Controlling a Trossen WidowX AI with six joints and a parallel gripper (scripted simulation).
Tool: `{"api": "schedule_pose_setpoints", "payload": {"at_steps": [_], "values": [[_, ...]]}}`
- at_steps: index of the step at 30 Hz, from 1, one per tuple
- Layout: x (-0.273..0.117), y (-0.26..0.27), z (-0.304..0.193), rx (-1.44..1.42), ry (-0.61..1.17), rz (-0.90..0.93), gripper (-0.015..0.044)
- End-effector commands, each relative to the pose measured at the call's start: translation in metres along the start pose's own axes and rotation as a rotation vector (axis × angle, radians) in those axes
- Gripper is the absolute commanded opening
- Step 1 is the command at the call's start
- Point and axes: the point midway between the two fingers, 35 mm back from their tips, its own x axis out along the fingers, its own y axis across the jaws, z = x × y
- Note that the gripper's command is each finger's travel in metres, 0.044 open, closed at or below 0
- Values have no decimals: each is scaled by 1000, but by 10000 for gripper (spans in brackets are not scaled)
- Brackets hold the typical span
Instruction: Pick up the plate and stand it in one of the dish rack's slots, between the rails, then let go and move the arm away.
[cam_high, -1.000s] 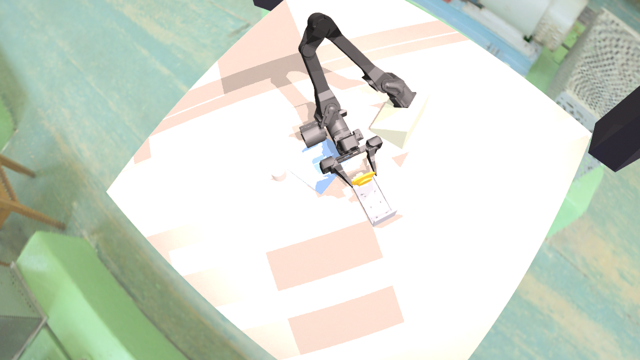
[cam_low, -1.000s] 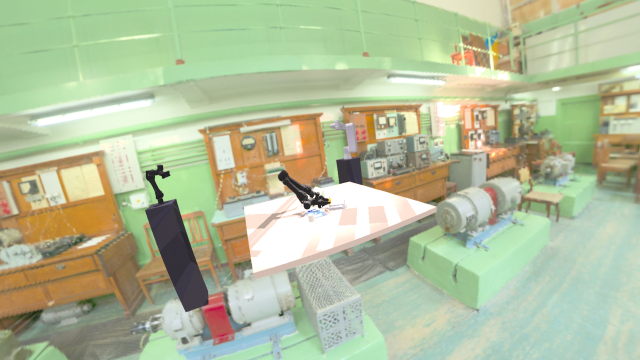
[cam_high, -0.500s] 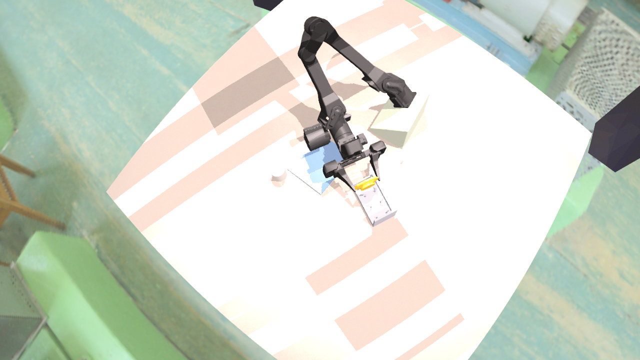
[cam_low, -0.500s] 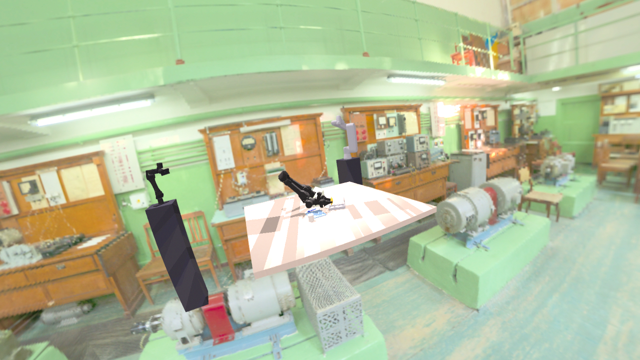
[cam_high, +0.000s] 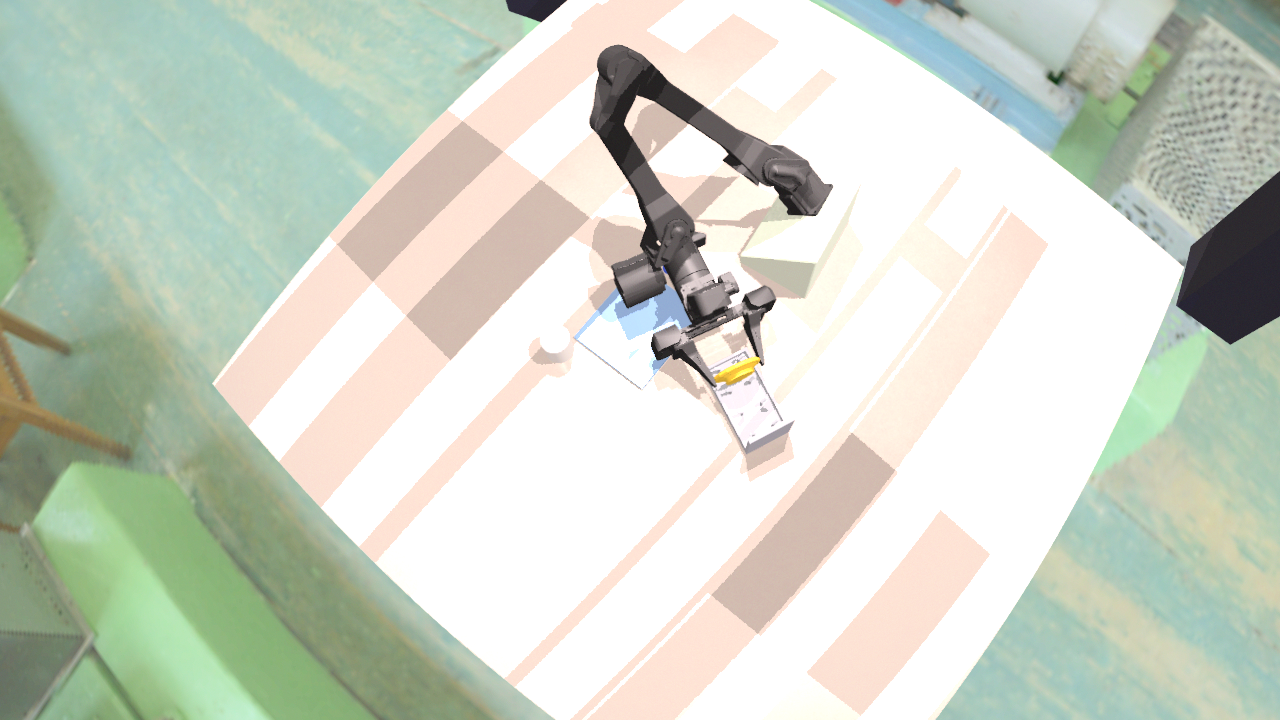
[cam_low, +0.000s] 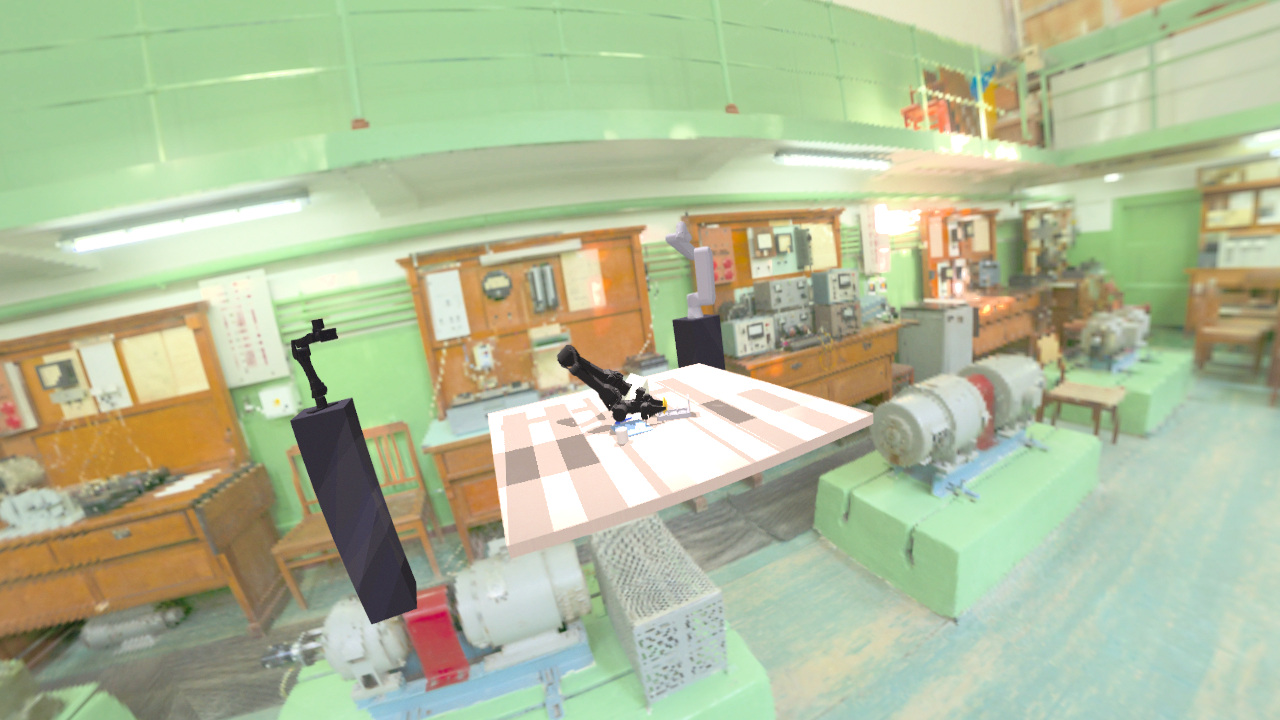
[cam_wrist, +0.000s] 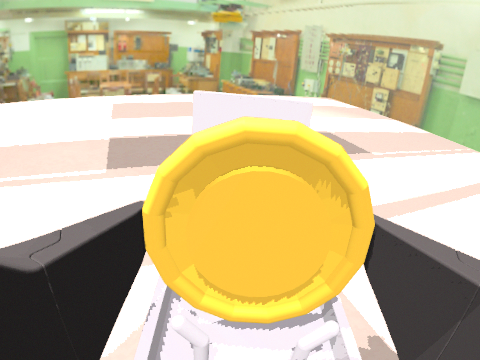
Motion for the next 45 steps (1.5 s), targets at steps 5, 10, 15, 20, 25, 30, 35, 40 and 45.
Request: {"api": "schedule_pose_setpoints", "payload": {"at_steps": [5, 10, 15, 20, 25, 30, 35, 40, 45], "values": [[-1, -1, 1, 2, 1, -3, 0], [0, 0, 0, -2, 0, -1, 105], [0, 0, 0, -2, 0, -1, 236], [0, 0, 0, -2, 0, -1, 368], [0, 0, 0, -2, 0, -1, 400], [0, -3, 8, -1, 2, 4, 400], [-2, -11, 64, 12, 11, 27, 400], [-5, -10, 117, 30, 0, 30, 400], [-4, -9, 119, 50, 12, 37, 400]]}}
